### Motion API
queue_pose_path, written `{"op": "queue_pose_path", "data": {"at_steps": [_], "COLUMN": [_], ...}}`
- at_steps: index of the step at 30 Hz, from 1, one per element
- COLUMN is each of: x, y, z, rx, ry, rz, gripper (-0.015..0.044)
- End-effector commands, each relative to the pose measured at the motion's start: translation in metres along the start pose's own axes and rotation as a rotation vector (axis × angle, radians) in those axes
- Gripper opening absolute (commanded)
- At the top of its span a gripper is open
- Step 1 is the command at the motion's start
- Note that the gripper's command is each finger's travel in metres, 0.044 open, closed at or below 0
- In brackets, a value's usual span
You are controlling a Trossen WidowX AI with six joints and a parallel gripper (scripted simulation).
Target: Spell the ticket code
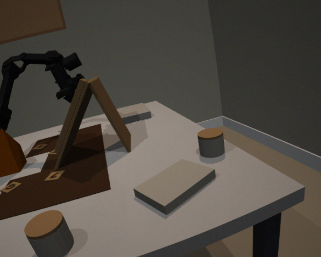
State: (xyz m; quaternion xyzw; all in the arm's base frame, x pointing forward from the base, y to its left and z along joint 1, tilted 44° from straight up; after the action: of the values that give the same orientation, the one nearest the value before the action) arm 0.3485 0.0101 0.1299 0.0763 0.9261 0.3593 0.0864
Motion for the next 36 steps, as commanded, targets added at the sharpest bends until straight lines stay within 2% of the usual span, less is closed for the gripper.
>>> {"op": "queue_pose_path", "data": {"at_steps": [1,15,20,31,32,36], "x": [0.004,0.01,0.014,0.086,0.095,0.108], "y": [0.001,0.002,-0.017,-0.091,-0.096,-0.103], "z": [-0.005,-0.013,-0.032,-0.115,-0.119,-0.125], "rx": [0.002,0.002,-0.014,0.003,0.014,0.034], "ry": [-0.003,-0.003,-0.088,-0.579,-0.624,-0.691], "rz": [-0.006,-0.006,0.006,0.005,0.003,-0.001], "gripper": [0.0,0.0,0.0131,0.042,0.044,0.044]}}
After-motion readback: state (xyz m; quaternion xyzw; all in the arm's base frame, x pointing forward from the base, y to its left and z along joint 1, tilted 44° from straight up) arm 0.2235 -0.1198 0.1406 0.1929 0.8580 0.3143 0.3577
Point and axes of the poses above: the point midway between the two fingers, 35 mm back from their tips, its own z axis out along the fingers, its own y axis across the jaws, x = y × z, the point moved 3 cm from there along -z, back along the fingers, and after that the axes turned 2 degrees about -z, right-handed, at the moved point
